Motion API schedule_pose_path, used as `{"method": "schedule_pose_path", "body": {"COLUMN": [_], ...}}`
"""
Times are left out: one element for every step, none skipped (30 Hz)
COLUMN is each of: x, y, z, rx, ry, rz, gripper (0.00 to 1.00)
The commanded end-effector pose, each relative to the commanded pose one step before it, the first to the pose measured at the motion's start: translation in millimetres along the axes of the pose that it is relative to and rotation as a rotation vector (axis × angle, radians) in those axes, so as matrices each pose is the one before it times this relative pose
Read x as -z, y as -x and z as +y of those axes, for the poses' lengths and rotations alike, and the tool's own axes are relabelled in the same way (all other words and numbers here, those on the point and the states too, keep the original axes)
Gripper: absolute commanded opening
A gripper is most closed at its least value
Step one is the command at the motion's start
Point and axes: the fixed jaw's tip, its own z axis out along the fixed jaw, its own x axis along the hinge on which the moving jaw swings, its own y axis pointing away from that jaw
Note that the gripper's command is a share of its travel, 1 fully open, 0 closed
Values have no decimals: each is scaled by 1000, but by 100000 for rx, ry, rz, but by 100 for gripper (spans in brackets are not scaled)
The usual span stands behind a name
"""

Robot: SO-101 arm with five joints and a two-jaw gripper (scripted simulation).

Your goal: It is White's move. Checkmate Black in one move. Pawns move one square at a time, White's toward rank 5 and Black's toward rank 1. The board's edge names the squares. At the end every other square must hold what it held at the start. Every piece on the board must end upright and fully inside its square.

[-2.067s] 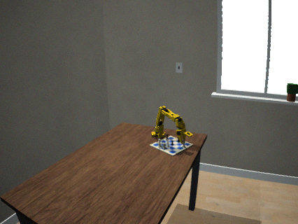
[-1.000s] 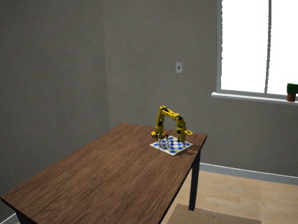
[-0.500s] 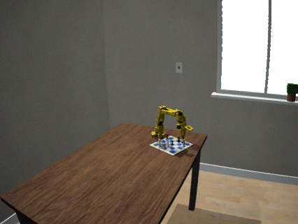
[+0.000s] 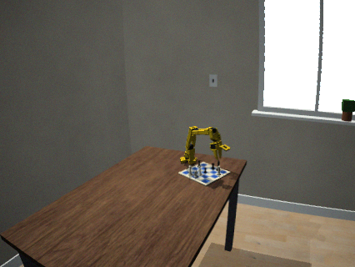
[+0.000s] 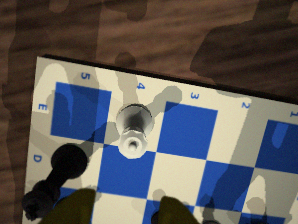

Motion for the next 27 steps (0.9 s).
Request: {"method": "schedule_pose_path", "body": {"x": [-516, 103, 41, 5, 1, 0, 0, 3, 11, 18, 31, 43, 60, 77, 97, 117, 140, 162, 187, 210, 236, 259, 0, 0, 285, 308, 332], "y": [-1349, 21, 9, 0, 0, 0, 0, -5, -9, -20, -30, -46, -61, -82, -103, -129, -154, -185, -216, -252, -287, -328, 0, 0, -368, -413, -458], "z": [2904, 0, 1, -1, -10, 0, 0, -72, -189, -359, -576, -838, -1136, -1472, -1836, -2228, -2641, -3075, -3521, -3981, -4446, -4918, 0, 0, -5388, -5859, -6322], "rx": [156, 0, 0, 0, -4, 0, 0, -26, -68, -129, -207, -301, -409, -529, -661, -803, -953, -1110, -1274, -1442, -1614, -1788, 0, 0, -1964, -2140, -2316], "ry": [420, 0, 0, 0, -1, 0, 0, -8, -21, -40, -63, -92, -125, -162, -203, -246, -292, -340, -390, -442, -494, -548, 0, 0, -602, -656, -709], "rz": [2004, 1, -1, 1, -1, 0, 0, 1, -1, 1, 0, 1, 0, 1, 0, 2, 1, 2, 1, 3, 2, 4, 0, 0, 3, 5, 5], "gripper": [12, 12, 12, 12, 12, 12, 12, 12, 12, 12, 12, 12, 12, 12, 12, 12, 13, 13, 13, 13, 13, 14, 14, 14, 14, 14, 14]}}
